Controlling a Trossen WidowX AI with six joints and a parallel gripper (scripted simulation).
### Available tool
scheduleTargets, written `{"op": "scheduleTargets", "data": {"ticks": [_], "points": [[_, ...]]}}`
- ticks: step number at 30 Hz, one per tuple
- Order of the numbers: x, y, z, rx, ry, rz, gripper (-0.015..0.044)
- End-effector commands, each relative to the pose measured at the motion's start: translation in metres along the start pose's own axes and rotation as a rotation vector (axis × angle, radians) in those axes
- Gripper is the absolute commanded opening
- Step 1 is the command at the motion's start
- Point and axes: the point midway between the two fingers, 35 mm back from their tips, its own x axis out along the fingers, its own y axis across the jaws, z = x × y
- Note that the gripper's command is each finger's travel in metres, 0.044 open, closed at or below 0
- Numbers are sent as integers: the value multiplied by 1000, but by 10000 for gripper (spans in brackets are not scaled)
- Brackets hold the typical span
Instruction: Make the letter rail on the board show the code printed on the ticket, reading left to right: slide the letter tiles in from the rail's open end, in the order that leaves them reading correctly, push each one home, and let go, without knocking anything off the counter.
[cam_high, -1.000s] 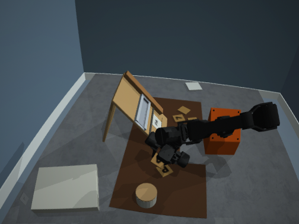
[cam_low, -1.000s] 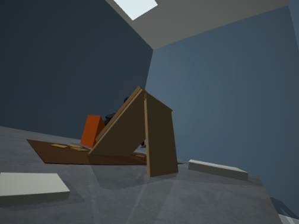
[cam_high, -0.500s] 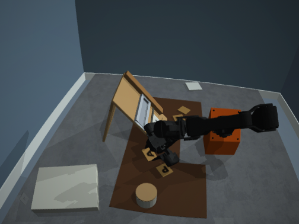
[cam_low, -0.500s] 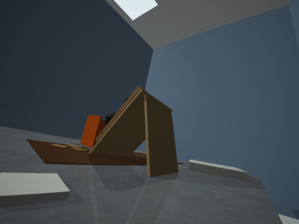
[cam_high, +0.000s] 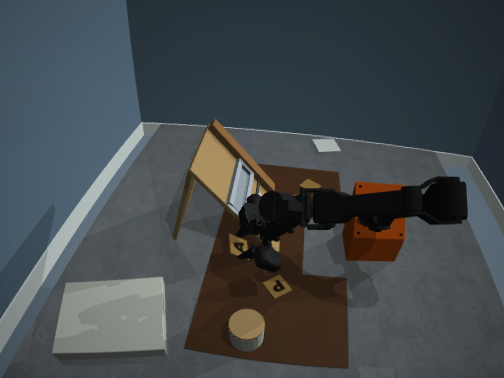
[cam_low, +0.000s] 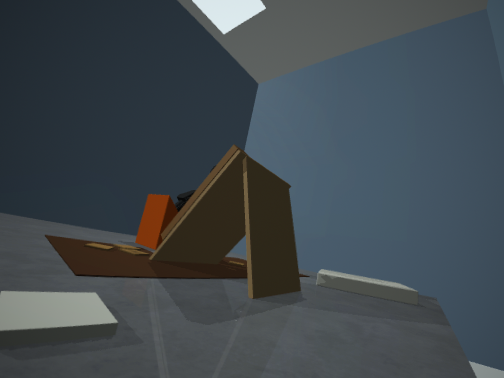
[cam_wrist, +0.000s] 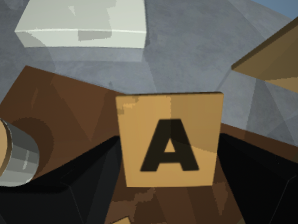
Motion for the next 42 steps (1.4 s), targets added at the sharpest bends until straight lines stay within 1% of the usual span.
{"op": "scheduleTargets", "data": {"ticks": [1,7,42], "points": [[-1,-9,9,150,-47,-22,0],[-3,-15,20,291,-100,-29,0],[-3,-22,17,290,-100,-29,0]]}}
